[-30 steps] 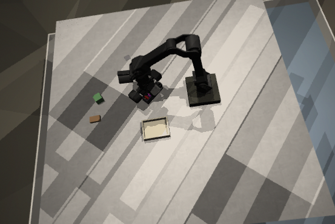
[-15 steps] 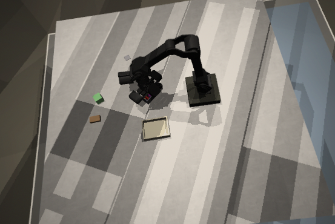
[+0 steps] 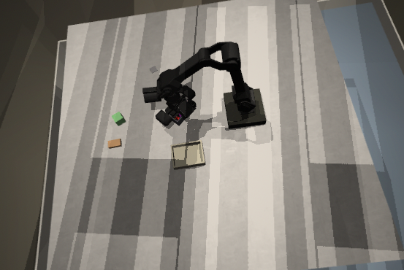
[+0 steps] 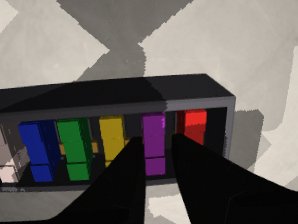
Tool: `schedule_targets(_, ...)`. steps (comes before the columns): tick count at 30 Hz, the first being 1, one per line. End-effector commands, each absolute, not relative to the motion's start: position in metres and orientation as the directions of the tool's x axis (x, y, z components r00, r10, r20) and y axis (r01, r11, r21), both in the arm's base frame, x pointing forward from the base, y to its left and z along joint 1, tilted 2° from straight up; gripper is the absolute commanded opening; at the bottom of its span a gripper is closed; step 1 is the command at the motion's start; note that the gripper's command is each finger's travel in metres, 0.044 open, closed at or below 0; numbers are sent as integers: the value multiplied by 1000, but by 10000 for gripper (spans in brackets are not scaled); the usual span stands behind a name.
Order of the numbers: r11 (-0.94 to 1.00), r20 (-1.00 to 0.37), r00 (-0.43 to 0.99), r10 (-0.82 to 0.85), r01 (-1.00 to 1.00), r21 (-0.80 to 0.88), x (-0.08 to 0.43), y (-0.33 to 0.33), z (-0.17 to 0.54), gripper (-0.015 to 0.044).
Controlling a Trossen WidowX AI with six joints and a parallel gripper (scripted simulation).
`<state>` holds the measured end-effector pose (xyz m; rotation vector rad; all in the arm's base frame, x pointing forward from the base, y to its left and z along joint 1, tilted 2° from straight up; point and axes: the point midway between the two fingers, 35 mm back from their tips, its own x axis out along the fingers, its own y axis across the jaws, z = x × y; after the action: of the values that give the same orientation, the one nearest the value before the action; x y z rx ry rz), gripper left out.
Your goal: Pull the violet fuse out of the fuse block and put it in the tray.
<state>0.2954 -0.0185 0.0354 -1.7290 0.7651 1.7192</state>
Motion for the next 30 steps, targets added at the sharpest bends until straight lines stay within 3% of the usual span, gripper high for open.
schedule_targets(1, -673, -1000, 2, -4, -740, 2, 295, -19, 32, 62)
schedule_targets(5, -673, -1000, 2, -4, -740, 2, 295, -19, 32, 62)
schedule_targets(14, -669, -1000, 1, 1, -743, -2, 294, -18, 33, 2)
schedule_targets(30, -669, -1000, 2, 0, -743, -1, 295, -19, 38, 0)
